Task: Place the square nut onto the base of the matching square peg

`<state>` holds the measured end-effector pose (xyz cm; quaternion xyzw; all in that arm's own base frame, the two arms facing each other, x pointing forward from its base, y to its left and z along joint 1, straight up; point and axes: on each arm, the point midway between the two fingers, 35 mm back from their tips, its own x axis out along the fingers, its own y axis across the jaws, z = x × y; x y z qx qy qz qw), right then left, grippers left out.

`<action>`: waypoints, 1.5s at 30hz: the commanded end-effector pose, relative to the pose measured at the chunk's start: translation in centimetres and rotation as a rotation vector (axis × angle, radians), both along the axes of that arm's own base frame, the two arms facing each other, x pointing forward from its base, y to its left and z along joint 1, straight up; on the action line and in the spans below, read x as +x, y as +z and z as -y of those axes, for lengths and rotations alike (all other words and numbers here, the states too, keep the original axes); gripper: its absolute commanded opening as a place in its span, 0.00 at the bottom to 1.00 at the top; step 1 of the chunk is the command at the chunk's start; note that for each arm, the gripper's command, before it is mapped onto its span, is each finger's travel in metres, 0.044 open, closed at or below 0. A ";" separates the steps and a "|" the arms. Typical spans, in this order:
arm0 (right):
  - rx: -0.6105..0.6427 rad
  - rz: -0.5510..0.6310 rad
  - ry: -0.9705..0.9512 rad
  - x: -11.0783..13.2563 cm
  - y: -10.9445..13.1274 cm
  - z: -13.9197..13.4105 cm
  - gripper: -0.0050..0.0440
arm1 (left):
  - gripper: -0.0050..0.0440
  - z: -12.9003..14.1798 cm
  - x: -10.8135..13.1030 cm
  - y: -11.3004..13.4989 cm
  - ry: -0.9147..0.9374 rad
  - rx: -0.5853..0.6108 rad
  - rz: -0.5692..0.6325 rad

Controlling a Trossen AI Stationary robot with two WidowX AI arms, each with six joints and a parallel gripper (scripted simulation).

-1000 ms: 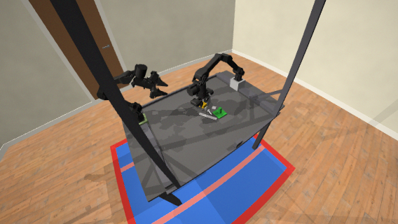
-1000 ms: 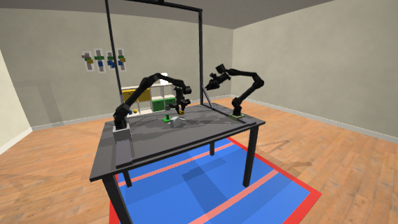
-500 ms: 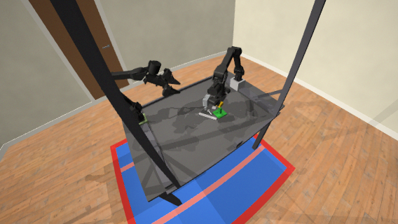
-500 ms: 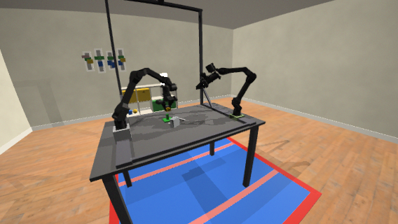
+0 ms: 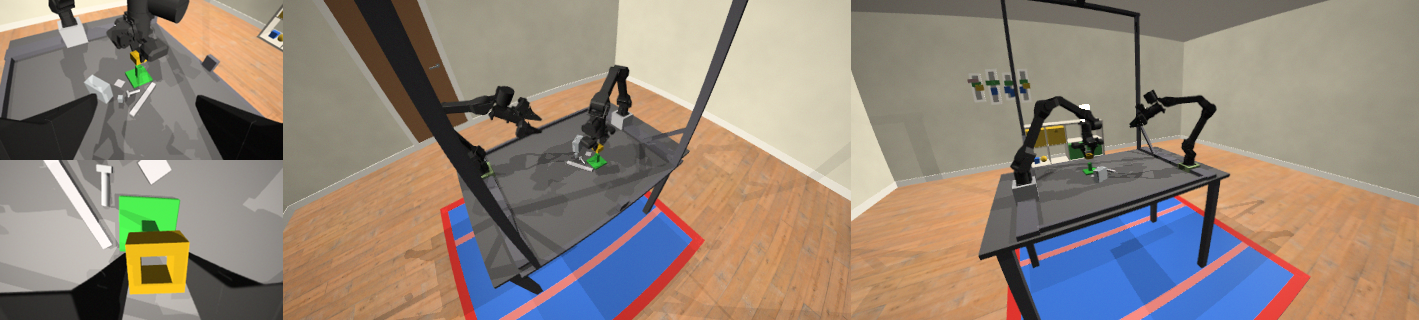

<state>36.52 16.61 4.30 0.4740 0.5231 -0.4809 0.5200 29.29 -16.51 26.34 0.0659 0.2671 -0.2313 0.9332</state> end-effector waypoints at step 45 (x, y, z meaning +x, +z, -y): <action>0.006 0.015 -0.098 0.2 -3.5 -0.2 0.42 | 1.00 0.0 0.1 0.7 0.001 -0.009 0.016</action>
